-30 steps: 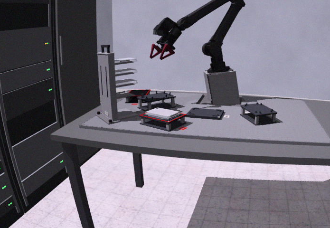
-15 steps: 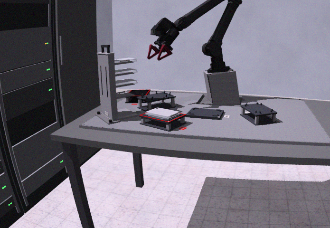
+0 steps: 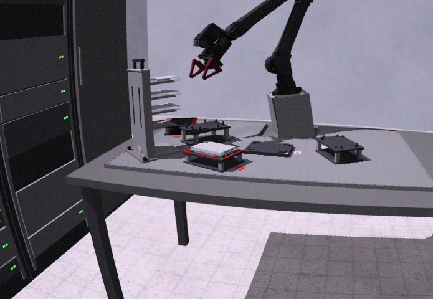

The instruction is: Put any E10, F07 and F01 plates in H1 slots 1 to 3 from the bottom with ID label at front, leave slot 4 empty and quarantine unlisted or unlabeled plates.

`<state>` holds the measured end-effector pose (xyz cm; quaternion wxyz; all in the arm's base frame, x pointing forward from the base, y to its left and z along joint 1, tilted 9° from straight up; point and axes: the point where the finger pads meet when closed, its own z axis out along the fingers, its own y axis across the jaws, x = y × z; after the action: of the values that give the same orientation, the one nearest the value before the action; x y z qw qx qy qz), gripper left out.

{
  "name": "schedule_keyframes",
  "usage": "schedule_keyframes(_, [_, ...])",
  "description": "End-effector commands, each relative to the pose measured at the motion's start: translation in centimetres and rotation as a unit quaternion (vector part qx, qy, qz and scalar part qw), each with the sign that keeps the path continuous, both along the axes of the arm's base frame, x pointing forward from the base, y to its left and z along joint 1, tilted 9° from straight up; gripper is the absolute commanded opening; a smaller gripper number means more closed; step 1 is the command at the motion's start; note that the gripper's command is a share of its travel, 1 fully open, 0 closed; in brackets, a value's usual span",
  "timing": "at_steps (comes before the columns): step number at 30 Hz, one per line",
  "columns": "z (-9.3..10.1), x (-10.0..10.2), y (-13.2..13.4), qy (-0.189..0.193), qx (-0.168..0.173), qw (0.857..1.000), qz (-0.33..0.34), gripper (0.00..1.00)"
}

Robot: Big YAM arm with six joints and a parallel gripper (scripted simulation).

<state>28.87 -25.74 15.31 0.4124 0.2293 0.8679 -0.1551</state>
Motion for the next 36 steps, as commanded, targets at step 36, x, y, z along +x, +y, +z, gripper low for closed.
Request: schedule_keyframes(36, [4.9, 5.7, -4.2, -0.036, -0.031, 0.999, -0.003, 1.0])
